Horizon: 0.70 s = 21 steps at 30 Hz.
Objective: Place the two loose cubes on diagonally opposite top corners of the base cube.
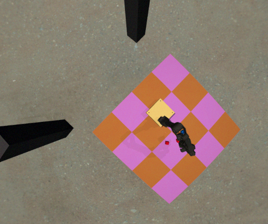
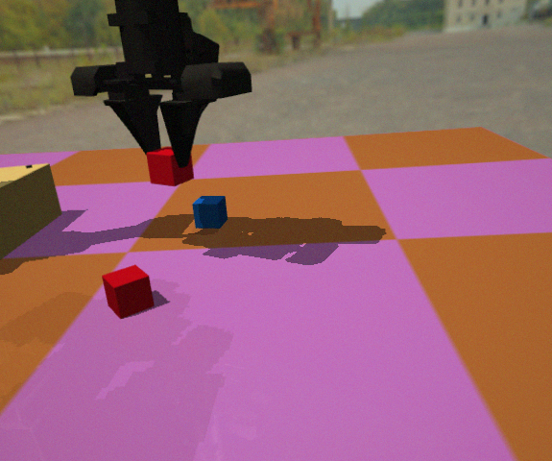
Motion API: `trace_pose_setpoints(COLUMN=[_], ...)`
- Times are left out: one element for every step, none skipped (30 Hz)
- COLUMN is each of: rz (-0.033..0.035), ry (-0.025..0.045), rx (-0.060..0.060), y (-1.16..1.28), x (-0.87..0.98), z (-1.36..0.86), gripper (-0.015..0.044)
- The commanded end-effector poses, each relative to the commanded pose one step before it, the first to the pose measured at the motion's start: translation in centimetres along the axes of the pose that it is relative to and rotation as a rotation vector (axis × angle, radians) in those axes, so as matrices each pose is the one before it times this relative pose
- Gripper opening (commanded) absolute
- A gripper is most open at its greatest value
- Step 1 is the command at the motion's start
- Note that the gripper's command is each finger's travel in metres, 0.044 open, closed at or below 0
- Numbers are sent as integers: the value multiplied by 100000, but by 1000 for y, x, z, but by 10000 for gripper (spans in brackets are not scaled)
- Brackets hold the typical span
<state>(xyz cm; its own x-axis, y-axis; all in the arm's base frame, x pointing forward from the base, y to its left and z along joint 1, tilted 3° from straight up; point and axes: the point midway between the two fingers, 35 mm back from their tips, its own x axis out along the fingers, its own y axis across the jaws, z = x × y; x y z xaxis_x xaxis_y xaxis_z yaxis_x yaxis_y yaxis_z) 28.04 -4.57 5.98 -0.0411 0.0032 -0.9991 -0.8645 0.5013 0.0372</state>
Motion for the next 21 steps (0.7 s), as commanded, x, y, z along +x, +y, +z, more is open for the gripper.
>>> trace_pose_setpoints(rz=[-1111,1,1,0,-8,-23,-38,-44,-42,-40,-38,-36,-34,-32,-30,-28,-26,-24,-21,-19,-17], ry=[-1010,-3,-1,0,-9,-27,-45,-56,-58,-59,-60,-61,-62,-63,-64,-64,-65,-66,-66,-67,-68], rx=[-623,2,1,0,173,518,863,1050,1050,1050,1050,1050,1050,1050,1050,1050,1050,1050,1050,1050,1050], y=[-93,23,14,5,0,1,5,12,18,25,32,39,46,52,59,66,73,80,86,93,100], x=[-1164,-133,-80,-27,14,41,69,85,85,86,87,87,88,88,89,90,90,91,92,92,93], z=[99,-11,-7,-2,49,148,246,300,301,301,301,301,301,300,300,299,298,297,296,295,293], gripper=[105,105,105,105,105,105,105,105,105,105,105,105,105,105,105,105,105,105,105,105,105])
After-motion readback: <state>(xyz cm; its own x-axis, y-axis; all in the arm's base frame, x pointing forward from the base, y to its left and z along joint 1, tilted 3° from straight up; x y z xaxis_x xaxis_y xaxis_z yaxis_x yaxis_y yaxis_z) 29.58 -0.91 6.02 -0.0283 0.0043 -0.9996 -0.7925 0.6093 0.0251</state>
